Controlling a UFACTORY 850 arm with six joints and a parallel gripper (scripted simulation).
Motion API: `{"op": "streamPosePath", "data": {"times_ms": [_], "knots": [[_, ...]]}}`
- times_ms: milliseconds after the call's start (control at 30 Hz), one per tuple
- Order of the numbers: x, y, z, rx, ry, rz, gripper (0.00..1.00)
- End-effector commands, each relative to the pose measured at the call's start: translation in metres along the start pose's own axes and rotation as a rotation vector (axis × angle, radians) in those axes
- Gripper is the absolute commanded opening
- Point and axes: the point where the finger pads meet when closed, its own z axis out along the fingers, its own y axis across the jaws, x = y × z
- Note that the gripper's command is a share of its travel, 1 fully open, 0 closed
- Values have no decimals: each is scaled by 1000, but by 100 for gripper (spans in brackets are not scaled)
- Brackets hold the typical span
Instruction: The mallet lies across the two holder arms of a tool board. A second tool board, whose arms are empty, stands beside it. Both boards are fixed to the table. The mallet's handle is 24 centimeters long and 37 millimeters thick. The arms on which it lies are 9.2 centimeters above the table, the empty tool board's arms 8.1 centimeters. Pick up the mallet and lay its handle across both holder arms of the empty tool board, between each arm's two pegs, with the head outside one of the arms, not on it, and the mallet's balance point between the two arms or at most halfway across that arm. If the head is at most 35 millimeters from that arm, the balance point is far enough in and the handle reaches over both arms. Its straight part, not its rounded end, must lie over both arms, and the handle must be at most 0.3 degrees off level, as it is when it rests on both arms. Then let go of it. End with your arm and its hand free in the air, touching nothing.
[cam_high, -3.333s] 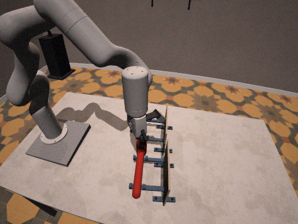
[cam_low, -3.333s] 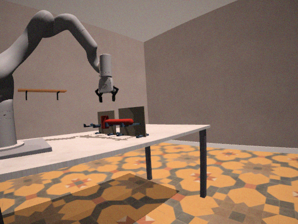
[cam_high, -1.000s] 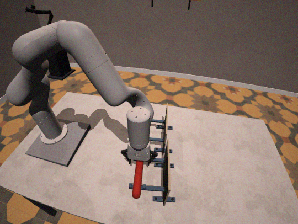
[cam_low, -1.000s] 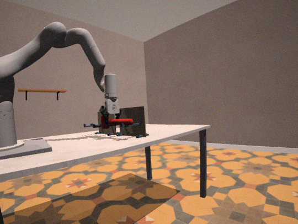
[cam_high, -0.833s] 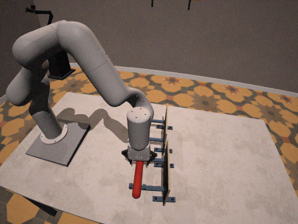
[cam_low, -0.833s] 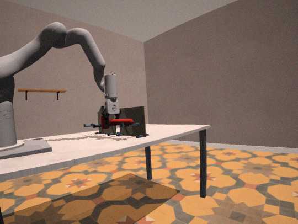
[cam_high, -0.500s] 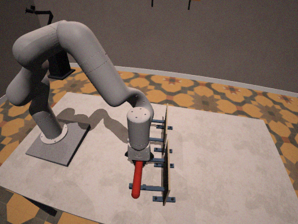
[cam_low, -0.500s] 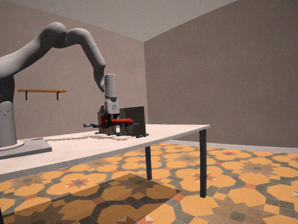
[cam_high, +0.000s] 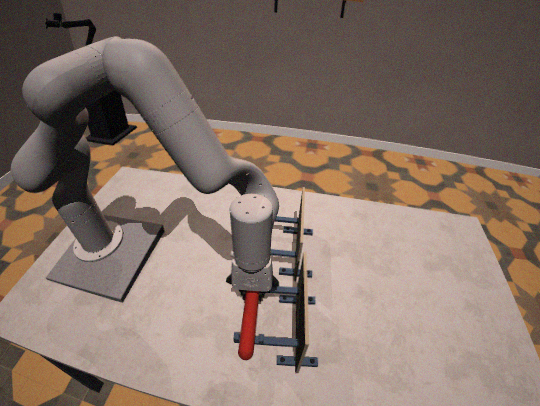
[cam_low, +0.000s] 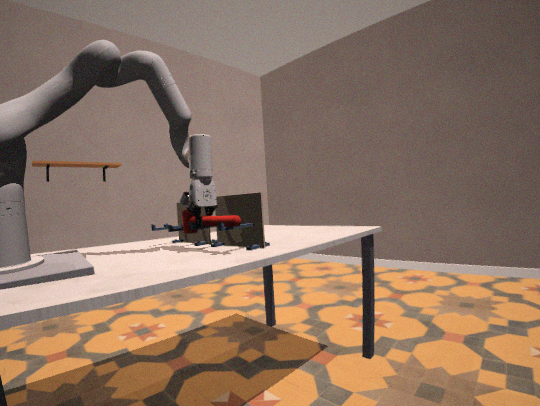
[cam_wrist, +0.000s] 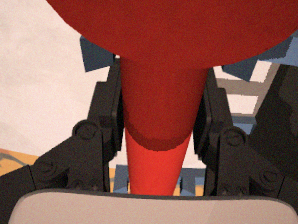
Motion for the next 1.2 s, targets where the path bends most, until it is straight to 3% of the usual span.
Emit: {"op": "streamPosePath", "data": {"times_ms": [0, 233, 267, 333, 500, 567, 633, 733, 800, 1000, 1067, 1100, 1167], "knots": [[0, 1, -1, -1, 0, 0, 0], [0, 1, -2, -1, 0, 0, 0], [0, 1, -8, -1, -1, 0, 0], [0, 1, -41, -1, -1, 0, 0], [0, 1, -55, -1, -1, 0, 0], [0, 1, -86, -1, -1, 0, 0], [0, 1, -96, -1, -1, 0, 0], [2, 1, -100, -2, -1, 0, 0], [38, 9, -99, -2, 0, 0, 0], [77, 16, -98, -2, 0, 0, 0], [77, 16, -98, -2, 0, 0, 0], [100, 18, -97, -2, 0, 0, 0], [111, 19, -97, -2, 0, 0, 0]]}}
